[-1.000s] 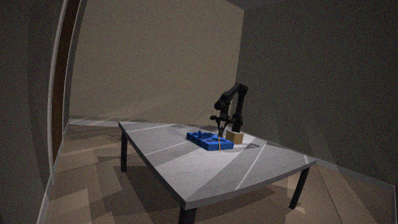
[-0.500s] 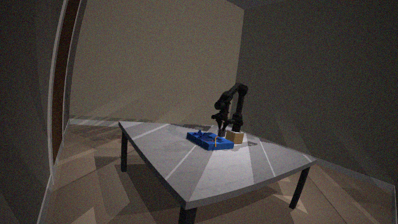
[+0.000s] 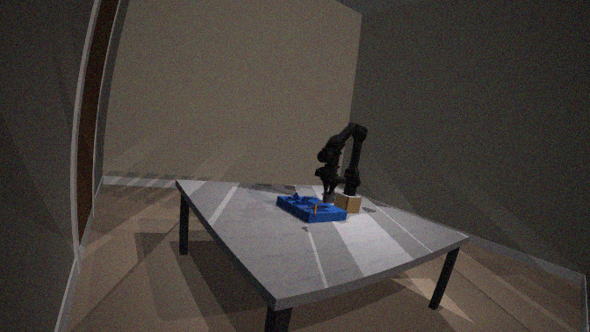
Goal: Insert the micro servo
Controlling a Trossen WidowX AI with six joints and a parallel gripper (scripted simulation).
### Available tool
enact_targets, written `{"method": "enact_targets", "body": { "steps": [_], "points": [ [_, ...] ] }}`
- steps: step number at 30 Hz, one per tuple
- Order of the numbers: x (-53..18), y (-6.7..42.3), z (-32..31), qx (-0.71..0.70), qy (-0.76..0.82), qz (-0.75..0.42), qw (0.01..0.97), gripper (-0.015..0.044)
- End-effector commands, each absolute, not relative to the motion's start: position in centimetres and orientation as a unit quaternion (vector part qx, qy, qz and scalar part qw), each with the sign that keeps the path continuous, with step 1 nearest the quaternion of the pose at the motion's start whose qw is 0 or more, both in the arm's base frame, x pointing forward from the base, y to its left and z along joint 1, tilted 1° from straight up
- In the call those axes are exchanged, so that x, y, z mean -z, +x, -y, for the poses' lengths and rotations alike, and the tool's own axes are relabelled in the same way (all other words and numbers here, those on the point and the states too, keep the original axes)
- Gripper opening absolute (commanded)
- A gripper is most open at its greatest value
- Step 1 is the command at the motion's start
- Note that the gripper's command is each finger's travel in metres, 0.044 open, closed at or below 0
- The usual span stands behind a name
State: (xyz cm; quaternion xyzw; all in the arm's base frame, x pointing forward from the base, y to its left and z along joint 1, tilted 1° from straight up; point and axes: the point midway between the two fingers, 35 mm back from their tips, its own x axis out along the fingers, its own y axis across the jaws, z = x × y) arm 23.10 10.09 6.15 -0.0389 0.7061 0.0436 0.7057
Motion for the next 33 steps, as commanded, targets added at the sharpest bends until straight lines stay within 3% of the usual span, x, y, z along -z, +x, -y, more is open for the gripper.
{"method": "enact_targets", "body": {
  "steps": [1,24,33],
  "points": [
    [-6.3,24.4,-10.3,-0.04,-0.034,-0.704,0.708,0.0],
    [-6.5,33.4,-11.2,-0.04,-0.034,-0.702,0.711,0.0],
    [-6.3,34.0,-11.3,-0.04,-0.034,-0.701,0.711,0.0]
  ]
}}
